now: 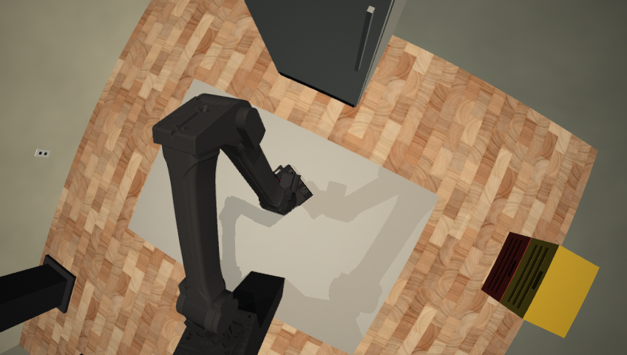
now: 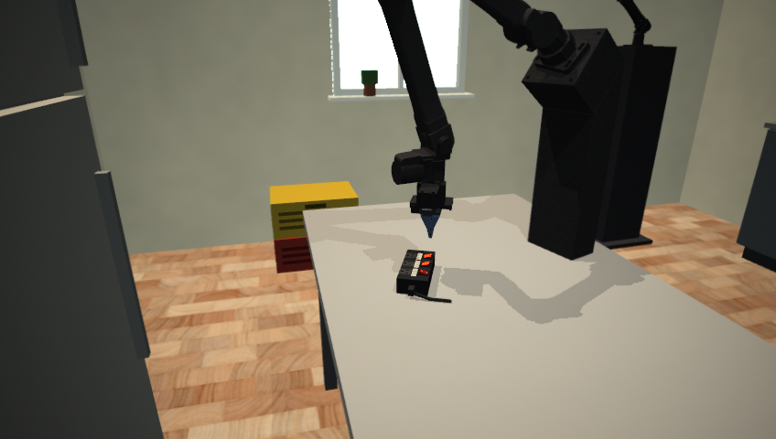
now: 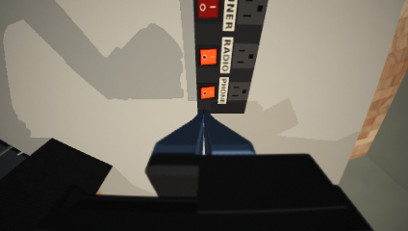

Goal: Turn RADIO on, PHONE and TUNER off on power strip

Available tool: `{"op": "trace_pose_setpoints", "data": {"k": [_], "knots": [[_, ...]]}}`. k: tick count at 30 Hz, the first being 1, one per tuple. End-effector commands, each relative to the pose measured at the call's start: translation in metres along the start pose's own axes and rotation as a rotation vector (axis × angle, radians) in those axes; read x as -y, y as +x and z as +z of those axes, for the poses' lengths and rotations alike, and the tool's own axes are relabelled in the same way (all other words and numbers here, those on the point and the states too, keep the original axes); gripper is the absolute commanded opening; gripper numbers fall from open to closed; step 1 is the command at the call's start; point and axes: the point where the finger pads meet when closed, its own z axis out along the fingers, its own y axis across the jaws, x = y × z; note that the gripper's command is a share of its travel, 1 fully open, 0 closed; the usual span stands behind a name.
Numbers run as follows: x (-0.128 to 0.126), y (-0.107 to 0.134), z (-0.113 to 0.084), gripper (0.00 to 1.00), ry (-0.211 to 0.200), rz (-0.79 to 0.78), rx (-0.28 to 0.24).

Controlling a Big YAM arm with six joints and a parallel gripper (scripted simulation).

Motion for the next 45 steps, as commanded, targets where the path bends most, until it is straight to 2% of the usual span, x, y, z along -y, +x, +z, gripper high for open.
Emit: {"op": "trace_pose_setpoints", "data": {"k": [1,27,40,43,45], "knots": [[-0.009,0.000,-0.003,0.00,-0.012,-0.010,0.003],[-0.009,0.000,-0.003,0.00,-0.011,-0.010,0.004],[-0.005,-0.005,0.008,0.00,-0.003,-0.012,0.013],[-0.001,-0.009,0.005,0.00,0.006,-0.012,0.020],[-0.005,-0.005,0.011,0.00,-0.002,-0.009,0.013]]}}
